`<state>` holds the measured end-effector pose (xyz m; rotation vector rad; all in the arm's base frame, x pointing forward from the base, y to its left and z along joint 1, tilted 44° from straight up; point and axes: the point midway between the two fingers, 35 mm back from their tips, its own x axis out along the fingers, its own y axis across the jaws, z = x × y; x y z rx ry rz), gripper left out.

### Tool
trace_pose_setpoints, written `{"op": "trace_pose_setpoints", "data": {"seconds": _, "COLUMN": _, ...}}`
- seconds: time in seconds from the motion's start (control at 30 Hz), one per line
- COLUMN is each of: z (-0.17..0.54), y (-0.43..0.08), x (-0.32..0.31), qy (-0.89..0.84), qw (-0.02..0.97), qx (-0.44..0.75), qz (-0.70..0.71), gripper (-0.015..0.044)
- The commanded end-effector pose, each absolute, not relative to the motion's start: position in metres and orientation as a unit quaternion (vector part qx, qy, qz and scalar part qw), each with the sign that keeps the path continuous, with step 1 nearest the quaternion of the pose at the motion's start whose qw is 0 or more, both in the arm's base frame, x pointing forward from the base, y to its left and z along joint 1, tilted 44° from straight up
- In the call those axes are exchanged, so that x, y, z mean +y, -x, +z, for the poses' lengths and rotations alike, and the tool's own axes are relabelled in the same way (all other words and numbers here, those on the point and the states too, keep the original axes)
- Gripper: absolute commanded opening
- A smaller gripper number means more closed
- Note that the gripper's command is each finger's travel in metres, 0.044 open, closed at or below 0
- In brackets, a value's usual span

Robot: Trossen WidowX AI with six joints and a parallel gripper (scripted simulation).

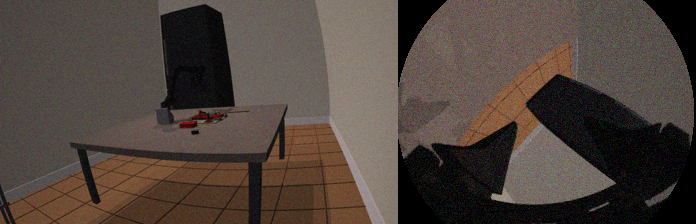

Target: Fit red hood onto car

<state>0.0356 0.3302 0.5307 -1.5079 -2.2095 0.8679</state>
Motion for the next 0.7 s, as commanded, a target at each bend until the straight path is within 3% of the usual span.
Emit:
{"op": "trace_pose_setpoints", "data": {"seconds": 0.0, "z": 0.503, "y": -0.076, "x": 0.347, "qy": 0.565, "qw": 0.197, "qx": -0.714, "qz": 0.363, "gripper": 0.0440}}
{"op": "trace_pose_setpoints", "data": {"seconds": 0.33, "z": 0.411, "y": -0.207, "x": 0.353, "qy": 0.622, "qw": 0.312, "qx": -0.500, "qz": 0.515, "gripper": 0.0440}}
{"op": "trace_pose_setpoints", "data": {"seconds": 0.67, "z": 0.312, "y": -0.323, "x": 0.296, "qy": 0.613, "qw": 0.449, "qx": -0.244, "qz": 0.602, "gripper": 0.0440}}
